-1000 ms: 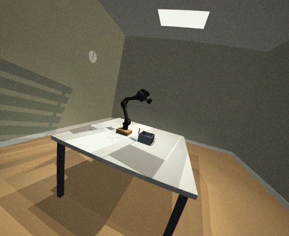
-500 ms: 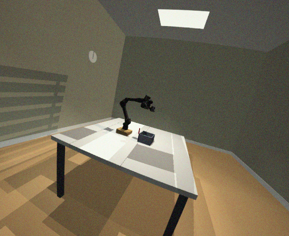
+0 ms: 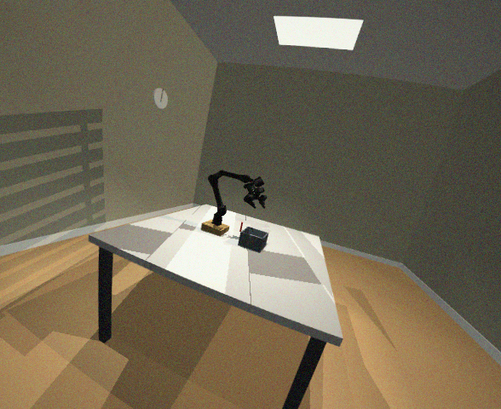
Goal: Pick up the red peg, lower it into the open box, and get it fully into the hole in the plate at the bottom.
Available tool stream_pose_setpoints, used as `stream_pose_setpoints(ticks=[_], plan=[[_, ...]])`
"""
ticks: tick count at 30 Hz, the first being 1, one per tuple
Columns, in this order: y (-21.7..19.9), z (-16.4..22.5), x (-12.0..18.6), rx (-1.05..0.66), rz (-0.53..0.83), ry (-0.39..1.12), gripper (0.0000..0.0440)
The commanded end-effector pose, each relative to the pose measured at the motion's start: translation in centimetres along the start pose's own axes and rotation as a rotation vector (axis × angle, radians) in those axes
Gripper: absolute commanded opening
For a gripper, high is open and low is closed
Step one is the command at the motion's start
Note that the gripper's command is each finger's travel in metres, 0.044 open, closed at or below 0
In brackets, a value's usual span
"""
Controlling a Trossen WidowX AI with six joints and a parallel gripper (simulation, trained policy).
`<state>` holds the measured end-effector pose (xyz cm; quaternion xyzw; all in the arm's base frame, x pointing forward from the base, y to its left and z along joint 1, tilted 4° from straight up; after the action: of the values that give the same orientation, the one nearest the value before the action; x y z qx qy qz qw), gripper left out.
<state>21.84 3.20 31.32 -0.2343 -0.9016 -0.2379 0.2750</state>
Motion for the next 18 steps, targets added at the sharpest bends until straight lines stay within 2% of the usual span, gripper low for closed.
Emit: stream_pose_setpoints(ticks=[1,11,18], plan=[[0.1,2.4,-0.5,-0.023,0.022,0.107,0.0440],[-0.4,9.0,-0.2,-0.126,0.155,0.398,0.0440],[-0.8,12.8,-0.3,-0.203,0.283,0.529,0.0440]])
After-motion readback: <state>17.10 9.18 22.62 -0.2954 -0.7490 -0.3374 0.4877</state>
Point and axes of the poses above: the point midway between the two fingers, 35 mm back from their tips, its own x axis back along the fingers, its own y axis across the jaws, z = x × y, the point moved 8 cm from there along x, back along the fingers, and after that the axes turned 15 degrees about -x, right-handed, at the moved point
